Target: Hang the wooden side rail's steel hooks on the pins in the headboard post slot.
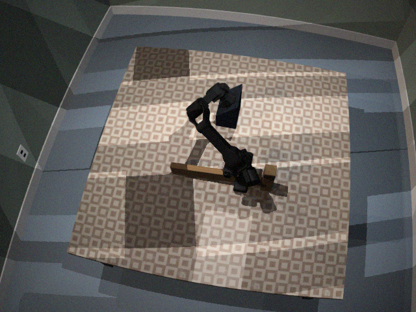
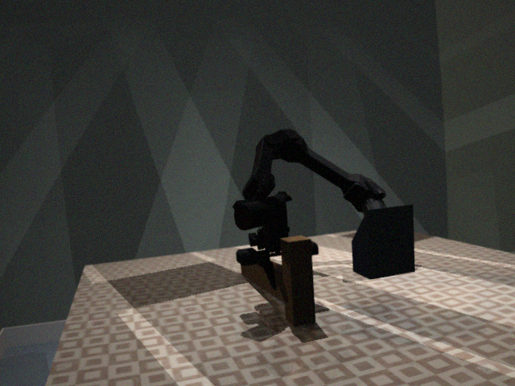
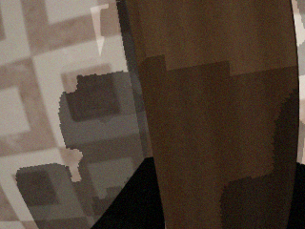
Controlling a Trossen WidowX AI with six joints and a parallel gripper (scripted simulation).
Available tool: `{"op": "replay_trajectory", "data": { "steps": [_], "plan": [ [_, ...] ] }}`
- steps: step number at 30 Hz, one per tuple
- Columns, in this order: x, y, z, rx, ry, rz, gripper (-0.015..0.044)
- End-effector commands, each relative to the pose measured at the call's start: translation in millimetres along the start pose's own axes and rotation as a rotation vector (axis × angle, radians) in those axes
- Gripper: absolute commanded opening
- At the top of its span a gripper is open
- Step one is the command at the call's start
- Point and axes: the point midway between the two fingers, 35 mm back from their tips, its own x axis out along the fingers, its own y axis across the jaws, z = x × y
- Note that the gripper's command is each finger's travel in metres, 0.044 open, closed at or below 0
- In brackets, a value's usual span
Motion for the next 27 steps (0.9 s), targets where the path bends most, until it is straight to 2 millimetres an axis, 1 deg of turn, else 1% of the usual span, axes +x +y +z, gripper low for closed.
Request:
{"op": "replay_trajectory", "data": {
  "steps": [1,27],
  "plan": [
    [-2.0,0.5,-3.3,-0.006,0.008,0.007,0.0000],
    [2.4,0.5,-3.3,-0.006,0.008,0.007,0.0000]
  ]
}}
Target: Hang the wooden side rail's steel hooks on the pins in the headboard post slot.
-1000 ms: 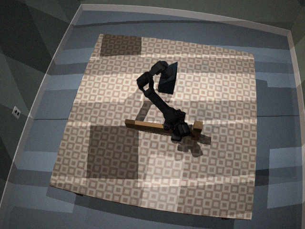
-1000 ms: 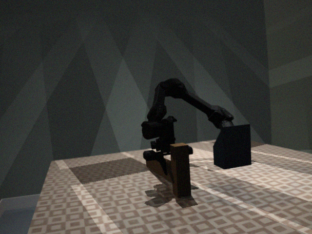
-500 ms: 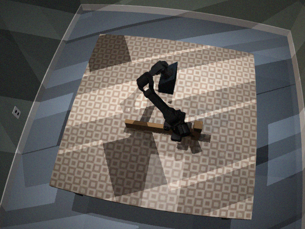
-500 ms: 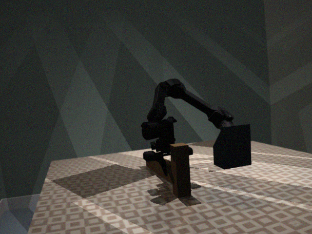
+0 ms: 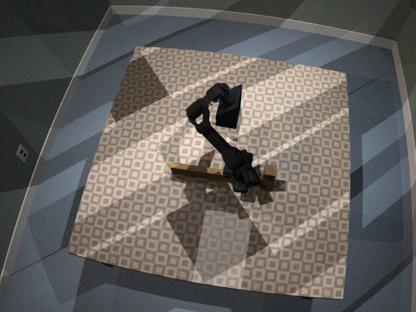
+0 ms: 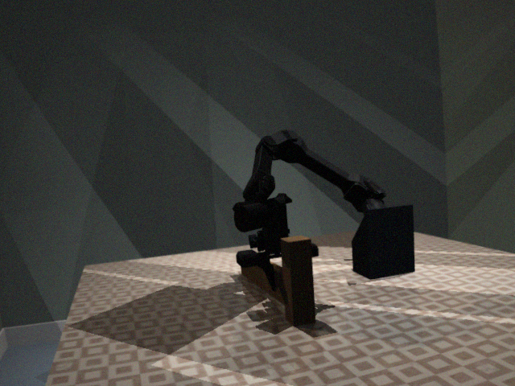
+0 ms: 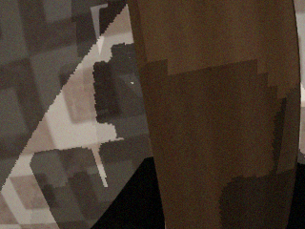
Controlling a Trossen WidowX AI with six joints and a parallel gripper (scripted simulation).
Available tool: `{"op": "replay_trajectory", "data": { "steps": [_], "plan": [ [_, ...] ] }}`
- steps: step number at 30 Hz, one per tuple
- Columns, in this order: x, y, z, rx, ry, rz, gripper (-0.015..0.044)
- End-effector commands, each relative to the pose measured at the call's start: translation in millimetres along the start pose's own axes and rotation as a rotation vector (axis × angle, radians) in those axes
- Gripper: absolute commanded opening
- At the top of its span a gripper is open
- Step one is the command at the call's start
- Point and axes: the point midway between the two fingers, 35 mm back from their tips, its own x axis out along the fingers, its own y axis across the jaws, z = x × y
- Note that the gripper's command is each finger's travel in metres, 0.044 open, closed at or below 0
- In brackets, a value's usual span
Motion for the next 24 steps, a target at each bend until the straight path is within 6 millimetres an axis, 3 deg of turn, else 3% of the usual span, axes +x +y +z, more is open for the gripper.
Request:
{"op": "replay_trajectory", "data": {
  "steps": [1,24],
  "plan": [
    [-1.7,0.2,-3.0,-0.006,0.007,0.007,0.0000],
    [2.1,0.2,-3.0,-0.006,0.007,0.007,0.0000]
  ]
}}
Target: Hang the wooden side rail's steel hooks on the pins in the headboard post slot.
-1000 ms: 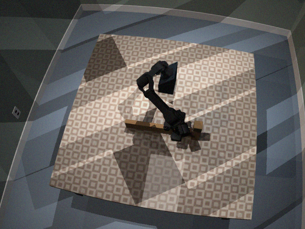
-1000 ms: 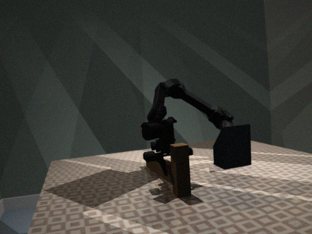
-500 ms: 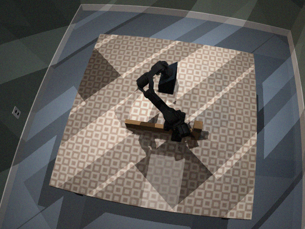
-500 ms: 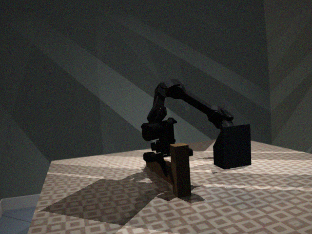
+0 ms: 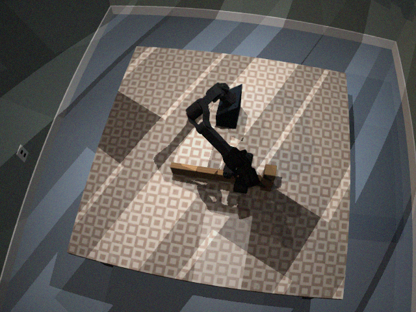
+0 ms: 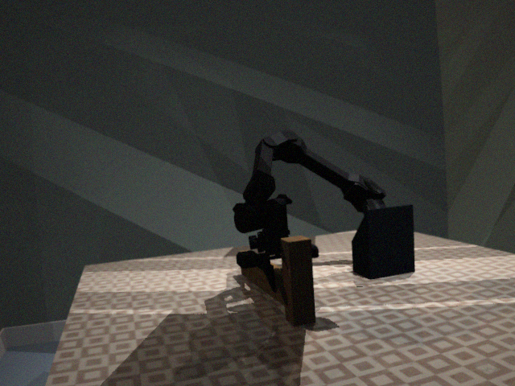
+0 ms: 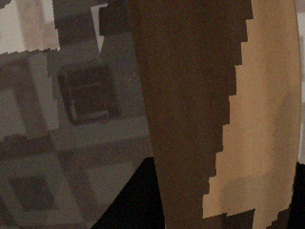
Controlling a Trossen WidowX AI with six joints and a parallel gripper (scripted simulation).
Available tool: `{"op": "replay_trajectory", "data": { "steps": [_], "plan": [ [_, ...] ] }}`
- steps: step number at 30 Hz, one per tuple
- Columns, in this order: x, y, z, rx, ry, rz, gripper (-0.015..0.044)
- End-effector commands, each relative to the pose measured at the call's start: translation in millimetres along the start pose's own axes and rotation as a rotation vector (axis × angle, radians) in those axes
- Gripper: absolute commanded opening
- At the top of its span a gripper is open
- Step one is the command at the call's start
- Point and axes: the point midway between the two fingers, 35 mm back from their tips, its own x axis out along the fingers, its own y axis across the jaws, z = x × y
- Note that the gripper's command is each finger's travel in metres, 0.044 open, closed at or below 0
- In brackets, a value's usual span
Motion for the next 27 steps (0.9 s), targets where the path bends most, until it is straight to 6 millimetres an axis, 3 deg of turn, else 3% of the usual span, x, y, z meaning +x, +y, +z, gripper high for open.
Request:
{"op": "replay_trajectory", "data": {
  "steps": [1,7,20,24,27],
  "plan": [
    [-1,1,-2,-0.005,0.006,0.007,0.0000],
    [0,1,-2,-0.005,0.006,0.007,0.0000],
    [-1,0,0,-0.001,0.000,0.000,0.0341],
    [-23,0,-1,-0.003,0.005,0.004,0.0440],
    [-39,-1,0,-0.005,0.008,0.006,0.0440]
  ]
}}
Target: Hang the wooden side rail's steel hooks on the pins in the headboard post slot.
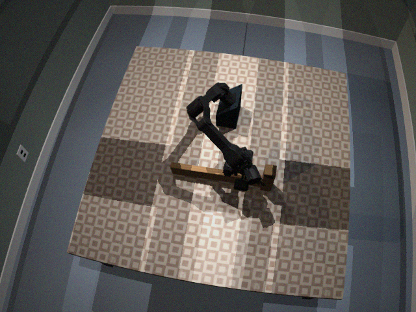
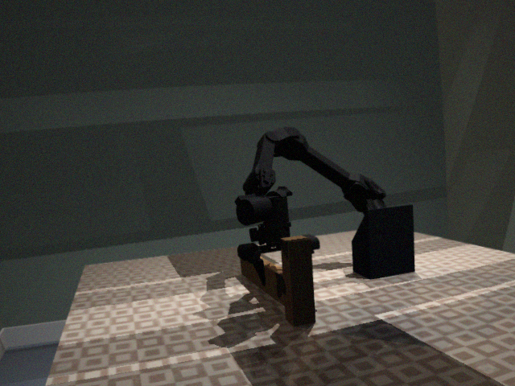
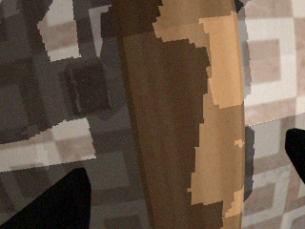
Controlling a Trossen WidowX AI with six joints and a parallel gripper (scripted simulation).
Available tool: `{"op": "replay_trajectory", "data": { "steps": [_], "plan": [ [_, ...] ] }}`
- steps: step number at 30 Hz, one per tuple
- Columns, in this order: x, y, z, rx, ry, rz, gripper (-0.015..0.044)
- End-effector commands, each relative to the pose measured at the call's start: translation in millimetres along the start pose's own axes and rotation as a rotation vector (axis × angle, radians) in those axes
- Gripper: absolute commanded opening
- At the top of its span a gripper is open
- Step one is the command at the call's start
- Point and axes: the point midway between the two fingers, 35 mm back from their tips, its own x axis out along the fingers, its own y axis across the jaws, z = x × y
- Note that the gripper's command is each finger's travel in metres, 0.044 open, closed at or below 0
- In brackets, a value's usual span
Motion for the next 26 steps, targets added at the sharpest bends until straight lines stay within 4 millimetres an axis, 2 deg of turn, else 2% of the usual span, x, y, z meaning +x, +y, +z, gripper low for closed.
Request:
{"op": "replay_trajectory", "data": {
  "steps": [1,5,11,26],
  "plan": [
    [-21,4,-1,0.011,0.016,0.018,0.0440],
    [-21,4,0,0.011,0.016,0.018,0.0440],
    [-20,4,29,0.010,0.014,0.017,0.0440],
    [-20,6,26,0.022,0.020,0.012,0.0440]
  ]
}}
